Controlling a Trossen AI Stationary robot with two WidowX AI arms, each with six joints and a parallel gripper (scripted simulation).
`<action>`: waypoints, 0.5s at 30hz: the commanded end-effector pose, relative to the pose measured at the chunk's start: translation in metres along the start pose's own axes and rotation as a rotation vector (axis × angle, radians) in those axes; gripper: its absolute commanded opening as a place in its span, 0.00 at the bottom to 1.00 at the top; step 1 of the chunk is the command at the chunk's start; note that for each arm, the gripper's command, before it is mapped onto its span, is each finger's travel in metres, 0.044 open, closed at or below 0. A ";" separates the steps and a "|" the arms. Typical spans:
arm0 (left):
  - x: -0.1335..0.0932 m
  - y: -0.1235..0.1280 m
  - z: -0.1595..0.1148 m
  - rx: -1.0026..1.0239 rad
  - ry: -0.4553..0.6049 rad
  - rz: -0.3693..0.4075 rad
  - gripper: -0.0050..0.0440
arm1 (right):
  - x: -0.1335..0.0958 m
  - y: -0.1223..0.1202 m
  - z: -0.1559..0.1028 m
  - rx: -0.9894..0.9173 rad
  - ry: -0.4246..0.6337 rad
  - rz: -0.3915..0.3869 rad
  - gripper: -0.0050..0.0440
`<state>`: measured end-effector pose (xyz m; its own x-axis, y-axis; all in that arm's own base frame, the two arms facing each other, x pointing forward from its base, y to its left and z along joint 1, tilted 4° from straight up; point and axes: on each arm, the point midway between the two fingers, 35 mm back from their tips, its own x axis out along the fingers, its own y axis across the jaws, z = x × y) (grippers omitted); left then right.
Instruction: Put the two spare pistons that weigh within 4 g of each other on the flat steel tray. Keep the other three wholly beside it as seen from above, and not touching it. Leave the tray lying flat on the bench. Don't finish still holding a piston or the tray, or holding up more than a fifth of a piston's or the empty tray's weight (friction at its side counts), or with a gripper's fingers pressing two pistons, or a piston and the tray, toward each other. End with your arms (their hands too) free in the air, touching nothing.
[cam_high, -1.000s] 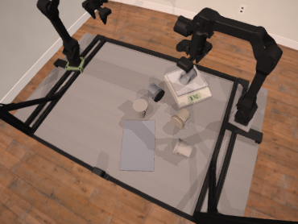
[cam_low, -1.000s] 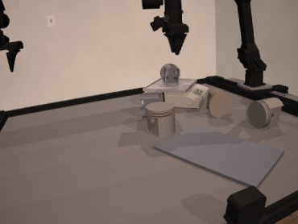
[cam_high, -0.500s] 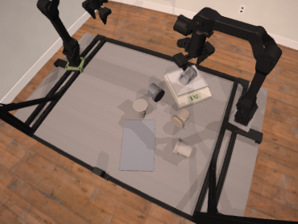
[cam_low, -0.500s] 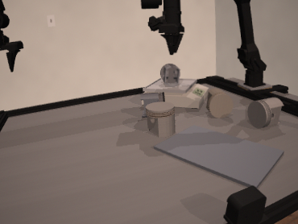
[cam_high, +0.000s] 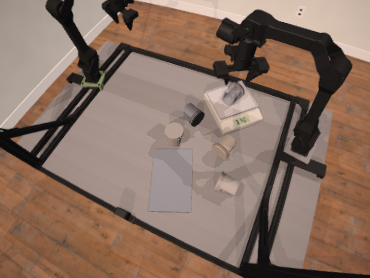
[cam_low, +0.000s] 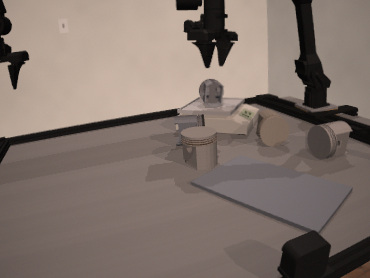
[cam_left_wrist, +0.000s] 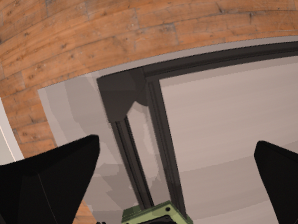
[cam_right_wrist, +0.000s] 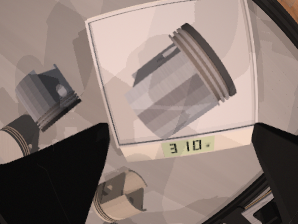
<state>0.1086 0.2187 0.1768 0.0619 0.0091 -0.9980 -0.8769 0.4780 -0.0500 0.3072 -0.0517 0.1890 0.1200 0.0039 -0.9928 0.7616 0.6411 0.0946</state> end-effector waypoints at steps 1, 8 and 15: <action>0.000 -0.001 0.000 0.003 0.001 -0.004 1.00 | 0.000 -0.001 -0.002 0.110 -0.003 0.009 0.87; 0.000 -0.001 0.000 0.003 0.001 -0.004 1.00 | 0.000 -0.001 -0.002 0.270 -0.013 0.018 0.87; 0.000 -0.001 0.000 0.003 0.001 -0.004 1.00 | 0.000 -0.001 -0.002 0.429 -0.023 0.027 0.87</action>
<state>0.1086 0.2187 0.1768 0.0619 0.0091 -0.9980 -0.8769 0.4780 -0.0500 0.3073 -0.0515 0.1889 0.1484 -0.0010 -0.9889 0.9304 0.3391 0.1392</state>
